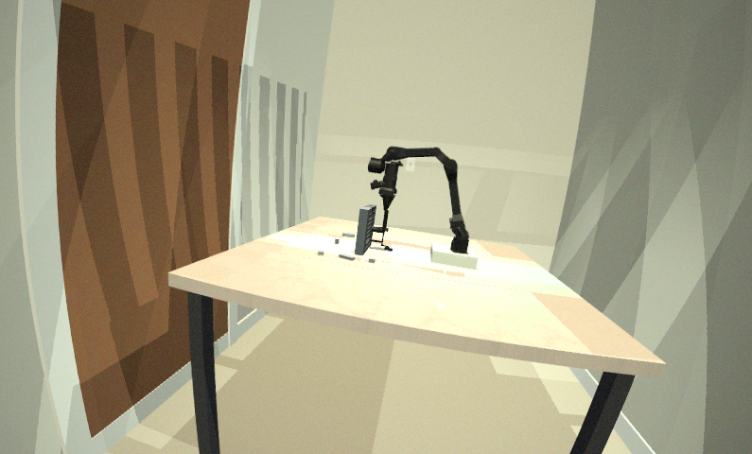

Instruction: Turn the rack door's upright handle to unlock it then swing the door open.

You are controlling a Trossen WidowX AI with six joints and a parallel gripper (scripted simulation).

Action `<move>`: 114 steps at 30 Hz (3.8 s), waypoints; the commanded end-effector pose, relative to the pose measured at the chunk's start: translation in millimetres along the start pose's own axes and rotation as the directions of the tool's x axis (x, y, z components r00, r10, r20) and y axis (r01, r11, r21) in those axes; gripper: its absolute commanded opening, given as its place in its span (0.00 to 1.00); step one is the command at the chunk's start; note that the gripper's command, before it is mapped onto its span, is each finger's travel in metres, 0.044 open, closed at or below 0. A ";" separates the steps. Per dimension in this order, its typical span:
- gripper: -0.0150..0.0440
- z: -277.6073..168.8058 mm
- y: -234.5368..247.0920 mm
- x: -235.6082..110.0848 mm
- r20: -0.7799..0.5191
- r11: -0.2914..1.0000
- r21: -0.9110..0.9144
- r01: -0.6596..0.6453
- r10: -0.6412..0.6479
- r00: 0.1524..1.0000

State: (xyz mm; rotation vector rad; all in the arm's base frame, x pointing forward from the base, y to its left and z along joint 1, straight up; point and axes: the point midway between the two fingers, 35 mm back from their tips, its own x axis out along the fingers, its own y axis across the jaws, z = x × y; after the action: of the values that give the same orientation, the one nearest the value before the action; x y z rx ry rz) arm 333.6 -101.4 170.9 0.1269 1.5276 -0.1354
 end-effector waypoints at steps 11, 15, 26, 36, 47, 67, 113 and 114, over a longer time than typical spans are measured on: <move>0.73 -2.3 0.9 26.0 -0.010 1.000 -0.006 -0.005 0.005 1.000; 0.73 -2.8 0.9 32.6 -0.010 1.000 -0.006 -0.005 0.005 1.000; 0.73 -4.7 1.2 48.1 -0.010 1.000 -0.006 -0.005 0.005 1.000; 0.39 -4.7 1.2 48.1 -0.010 1.000 -0.006 -0.005 0.005 1.000; 0.27 -4.7 1.2 48.1 -0.010 1.000 -0.006 -0.005 0.005 1.000; 0.27 -4.7 1.2 48.1 -0.010 0.692 0.722 0.004 0.005 1.000; 0.73 -4.7 1.2 48.1 -0.010 -0.267 0.964 0.011 0.005 1.000; 0.73 -4.7 1.2 48.1 -0.010 -0.218 0.976 0.011 0.005 1.000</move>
State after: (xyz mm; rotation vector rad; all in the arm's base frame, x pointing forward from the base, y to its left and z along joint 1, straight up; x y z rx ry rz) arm 331.5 -100.8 124.2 1.5629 0.9227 -1.5215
